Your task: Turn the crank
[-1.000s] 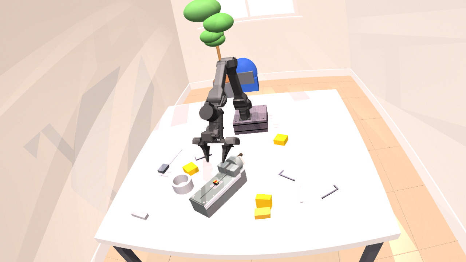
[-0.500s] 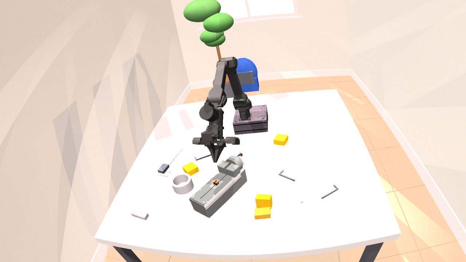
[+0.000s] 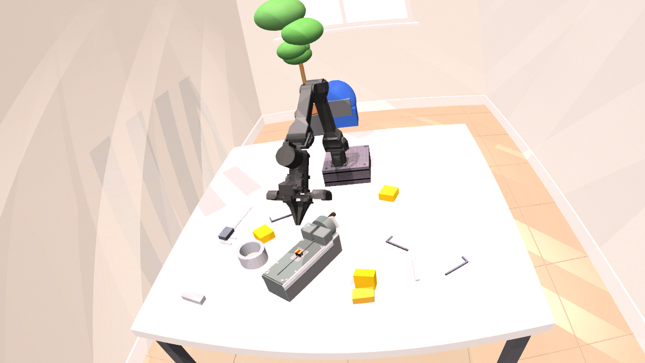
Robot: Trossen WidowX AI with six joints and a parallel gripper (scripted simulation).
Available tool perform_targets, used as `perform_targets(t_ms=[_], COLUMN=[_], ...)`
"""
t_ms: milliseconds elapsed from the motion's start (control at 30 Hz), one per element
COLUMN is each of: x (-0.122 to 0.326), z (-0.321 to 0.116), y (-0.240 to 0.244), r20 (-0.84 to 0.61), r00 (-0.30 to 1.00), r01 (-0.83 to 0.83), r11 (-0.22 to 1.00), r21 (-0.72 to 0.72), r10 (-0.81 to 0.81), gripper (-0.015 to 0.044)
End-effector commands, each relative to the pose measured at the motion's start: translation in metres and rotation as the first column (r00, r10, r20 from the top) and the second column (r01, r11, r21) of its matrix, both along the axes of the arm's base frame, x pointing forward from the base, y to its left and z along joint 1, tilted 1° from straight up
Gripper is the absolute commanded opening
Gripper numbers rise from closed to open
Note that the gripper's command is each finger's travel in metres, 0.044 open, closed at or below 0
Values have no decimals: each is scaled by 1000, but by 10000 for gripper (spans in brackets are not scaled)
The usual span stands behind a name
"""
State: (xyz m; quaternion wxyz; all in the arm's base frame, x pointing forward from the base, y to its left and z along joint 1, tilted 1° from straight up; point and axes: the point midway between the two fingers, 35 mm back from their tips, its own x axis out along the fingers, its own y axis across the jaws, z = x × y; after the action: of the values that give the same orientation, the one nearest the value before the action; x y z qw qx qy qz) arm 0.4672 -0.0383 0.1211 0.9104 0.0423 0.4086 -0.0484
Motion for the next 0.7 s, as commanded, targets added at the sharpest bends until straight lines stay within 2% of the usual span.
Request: perform_targets(t_ms=[0,467,500,667], x=[0,0,0,0], z=[0,0,0,0], y=[0,0,0,0], r20=[0,0,0,0], r00=[1000,1000,1000,1000], r01=[0,0,0,0], r11=[1000,1000,1000,1000], r21=[0,0,0,0], r10=[0,0,0,0], gripper=[79,440,440,309])
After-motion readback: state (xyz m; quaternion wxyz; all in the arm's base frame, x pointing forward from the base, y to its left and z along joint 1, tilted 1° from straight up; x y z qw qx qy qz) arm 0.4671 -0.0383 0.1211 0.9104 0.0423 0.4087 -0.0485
